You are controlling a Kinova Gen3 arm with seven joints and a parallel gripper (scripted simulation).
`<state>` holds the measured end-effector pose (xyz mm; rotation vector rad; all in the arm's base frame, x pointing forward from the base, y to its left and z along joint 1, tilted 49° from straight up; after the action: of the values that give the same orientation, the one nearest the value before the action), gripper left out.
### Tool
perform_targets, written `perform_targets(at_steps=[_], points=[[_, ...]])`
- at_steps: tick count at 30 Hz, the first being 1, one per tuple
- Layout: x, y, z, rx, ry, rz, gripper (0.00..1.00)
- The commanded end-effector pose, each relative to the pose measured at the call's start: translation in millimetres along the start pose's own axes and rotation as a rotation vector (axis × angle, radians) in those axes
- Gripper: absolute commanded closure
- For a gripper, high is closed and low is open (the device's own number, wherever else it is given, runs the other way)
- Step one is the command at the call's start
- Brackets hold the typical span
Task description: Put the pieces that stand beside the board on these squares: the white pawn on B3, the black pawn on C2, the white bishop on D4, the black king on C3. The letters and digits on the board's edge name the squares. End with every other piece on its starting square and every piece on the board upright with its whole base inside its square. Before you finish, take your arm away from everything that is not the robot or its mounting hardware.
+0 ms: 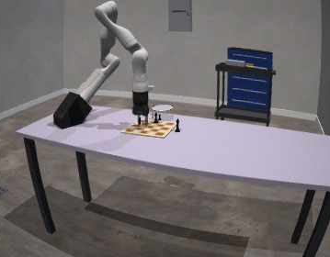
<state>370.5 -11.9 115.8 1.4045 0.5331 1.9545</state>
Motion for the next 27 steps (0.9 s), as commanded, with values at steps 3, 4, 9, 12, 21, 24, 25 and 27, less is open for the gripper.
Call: perform_targets(at_steps=[3, 4, 9, 12, 21, 24, 25, 27], points=[[-0.3, 1.2, 0.3, -0.001, 0.000, -0.001, 0.32], [-0.3, 1.2, 0.3, -0.001, 0.000, -0.001, 0.32], [-0.3, 11.4, 0.3, -0.001, 0.000, -0.001, 0.32], [-0.3, 23.9, 0.3, -0.001, 0.000, -0.001, 0.32], [-0.2, 61.8, 0.2, -0.001, 0.000, -0.001, 0.32], [-0.2, 75.7, 0.2, -0.001, 0.000, -0.001, 0.32], [-0.2, 79.4, 0.2, -0.001, 0.000, -0.001, 0.32], [-0.2, 85.2, 0.2, -0.001, 0.000, -0.001, 0.32]])
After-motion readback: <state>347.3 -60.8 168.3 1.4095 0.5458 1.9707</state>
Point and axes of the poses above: the point where the finger pads meet when closed, its own y axis back along the fingers, its own z axis across the jaws, x = y × z, the point moved 7 cm from there along y, back along the fingers, and after that the axes turned 1 degree about -y, right-handed, at the moved point
